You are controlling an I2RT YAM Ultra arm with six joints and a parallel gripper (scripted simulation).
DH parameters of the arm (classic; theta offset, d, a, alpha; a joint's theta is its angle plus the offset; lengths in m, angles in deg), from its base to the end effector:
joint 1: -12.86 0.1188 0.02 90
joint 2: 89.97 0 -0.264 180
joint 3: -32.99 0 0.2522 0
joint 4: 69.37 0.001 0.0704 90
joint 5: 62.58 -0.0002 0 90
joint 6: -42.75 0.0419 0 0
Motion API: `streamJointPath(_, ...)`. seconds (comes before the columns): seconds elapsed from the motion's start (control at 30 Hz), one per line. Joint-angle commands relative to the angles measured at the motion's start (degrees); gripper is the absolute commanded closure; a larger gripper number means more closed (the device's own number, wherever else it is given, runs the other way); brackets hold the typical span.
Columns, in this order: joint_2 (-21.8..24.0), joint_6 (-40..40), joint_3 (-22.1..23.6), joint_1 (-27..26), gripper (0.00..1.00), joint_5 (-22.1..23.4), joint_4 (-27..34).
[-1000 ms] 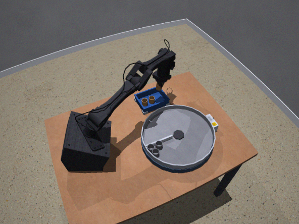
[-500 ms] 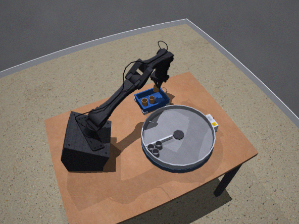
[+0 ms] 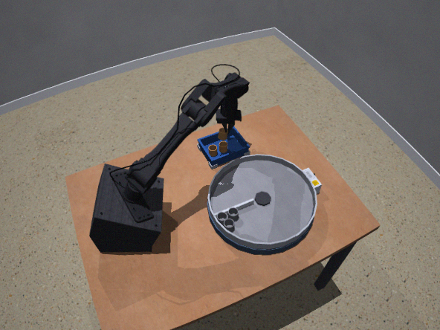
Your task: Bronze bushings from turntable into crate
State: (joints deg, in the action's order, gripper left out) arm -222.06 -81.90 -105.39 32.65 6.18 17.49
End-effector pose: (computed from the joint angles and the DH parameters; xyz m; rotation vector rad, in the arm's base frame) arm 0.4427 0.1442 0.2343 -1.3184 2.6635 -0.5842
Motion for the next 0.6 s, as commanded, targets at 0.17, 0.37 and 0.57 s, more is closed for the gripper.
streamJointPath(0.17, 7.8, -18.6, 10.3, 1.8, 1.00, -0.1, -8.5)
streamJointPath(0.37, 10.1, -23.3, 14.3, 1.7, 1.00, 0.3, -11.4)
streamJointPath(0.57, 11.1, -26.1, 16.3, 1.7, 1.00, 0.5, -12.8)
